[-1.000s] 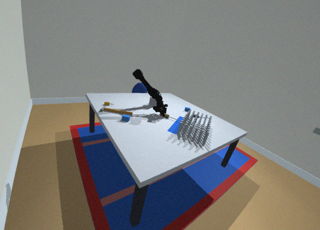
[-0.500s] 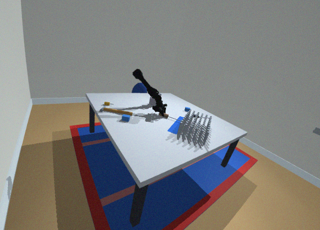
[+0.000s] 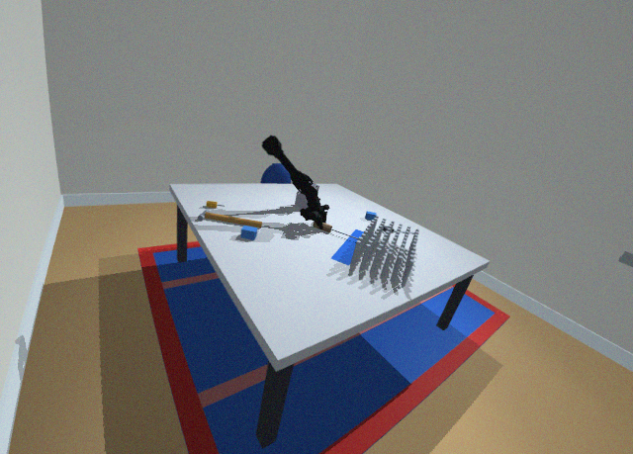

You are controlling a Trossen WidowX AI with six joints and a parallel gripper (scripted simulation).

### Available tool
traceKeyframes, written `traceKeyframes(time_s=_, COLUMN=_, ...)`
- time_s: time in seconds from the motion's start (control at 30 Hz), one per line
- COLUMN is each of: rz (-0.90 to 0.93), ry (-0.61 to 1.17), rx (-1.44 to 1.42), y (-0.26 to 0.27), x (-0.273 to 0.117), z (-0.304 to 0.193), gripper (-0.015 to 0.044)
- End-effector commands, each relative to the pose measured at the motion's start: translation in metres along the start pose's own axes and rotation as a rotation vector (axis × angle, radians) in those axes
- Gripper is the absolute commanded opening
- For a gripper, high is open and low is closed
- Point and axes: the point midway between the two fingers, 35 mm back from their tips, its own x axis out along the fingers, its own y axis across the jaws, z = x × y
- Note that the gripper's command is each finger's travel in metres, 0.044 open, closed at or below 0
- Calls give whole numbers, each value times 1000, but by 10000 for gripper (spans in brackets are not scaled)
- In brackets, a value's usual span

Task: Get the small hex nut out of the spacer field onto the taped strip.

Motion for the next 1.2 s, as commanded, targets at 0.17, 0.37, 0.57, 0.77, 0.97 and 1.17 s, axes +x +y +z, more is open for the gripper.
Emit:
traceKeyframes(time_s=0.17, rz=-1, ry=3, rx=-5, y=-1, x=-3, z=4, gripper=0)
traceKeyframes(time_s=0.37, rz=-1, ry=3, rx=-5, y=-1, x=-4, z=5, gripper=0)
traceKeyframes(time_s=0.57, rz=-1, ry=3, rx=-4, y=-1, x=-7, z=2, gripper=0)
traceKeyframes(time_s=0.77, rz=0, ry=3, rx=-3, y=0, x=-9, z=-1, gripper=0)
traceKeyframes(time_s=0.97, rz=1, ry=3, rx=-1, y=1, x=-12, z=-3, gripper=0)
traceKeyframes(time_s=1.17, rz=3, ry=3, rx=1, y=2, x=-15, z=-6, gripper=0)
